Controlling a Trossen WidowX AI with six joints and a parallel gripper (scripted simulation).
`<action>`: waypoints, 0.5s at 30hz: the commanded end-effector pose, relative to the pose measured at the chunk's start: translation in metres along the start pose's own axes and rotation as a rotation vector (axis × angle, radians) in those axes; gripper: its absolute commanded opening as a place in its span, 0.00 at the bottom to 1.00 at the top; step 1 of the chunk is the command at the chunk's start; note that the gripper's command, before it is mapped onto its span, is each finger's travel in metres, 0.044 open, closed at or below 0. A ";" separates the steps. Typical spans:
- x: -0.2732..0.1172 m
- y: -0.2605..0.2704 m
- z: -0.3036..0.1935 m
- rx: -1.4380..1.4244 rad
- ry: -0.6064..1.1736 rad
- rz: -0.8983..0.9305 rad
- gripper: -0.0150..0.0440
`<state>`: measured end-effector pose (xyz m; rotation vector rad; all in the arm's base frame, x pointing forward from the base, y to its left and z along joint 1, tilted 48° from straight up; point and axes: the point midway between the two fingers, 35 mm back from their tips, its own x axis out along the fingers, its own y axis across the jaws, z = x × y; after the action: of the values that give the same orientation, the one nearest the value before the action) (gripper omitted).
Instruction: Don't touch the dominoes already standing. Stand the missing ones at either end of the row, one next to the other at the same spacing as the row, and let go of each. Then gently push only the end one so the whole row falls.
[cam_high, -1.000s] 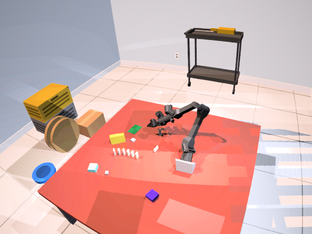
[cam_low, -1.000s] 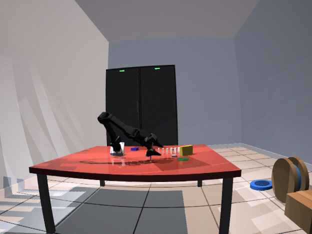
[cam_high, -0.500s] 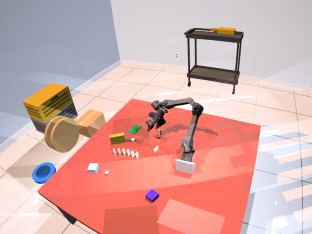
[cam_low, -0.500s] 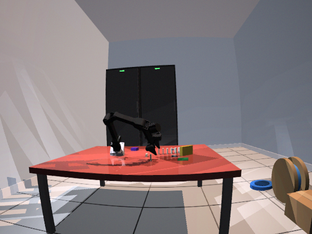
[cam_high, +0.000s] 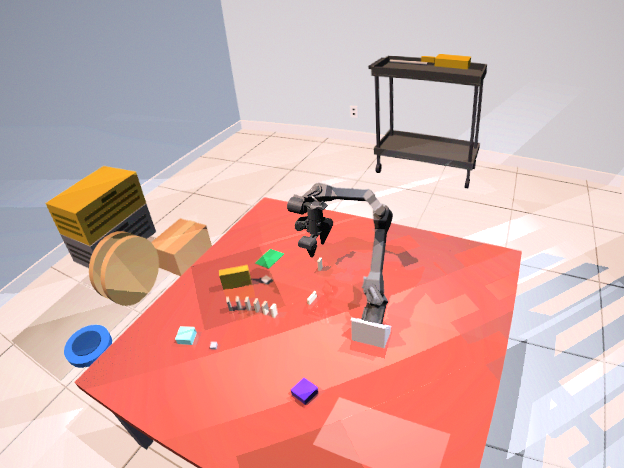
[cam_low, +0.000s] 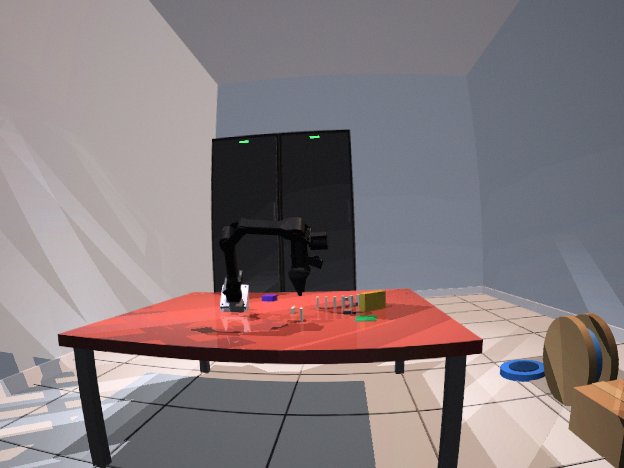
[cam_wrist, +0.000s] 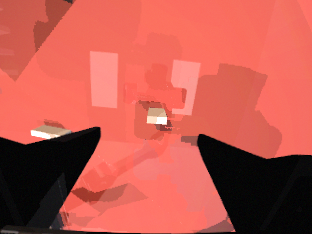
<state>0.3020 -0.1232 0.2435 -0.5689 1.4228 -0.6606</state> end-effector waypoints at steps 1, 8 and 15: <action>-0.006 -0.005 -0.001 -0.019 0.016 -0.038 1.00; 0.026 -0.006 0.000 -0.017 0.015 -0.036 1.00; 0.058 -0.009 -0.002 -0.017 0.014 -0.042 1.00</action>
<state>0.3016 -0.1649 0.2143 -0.6058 1.4396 -0.6932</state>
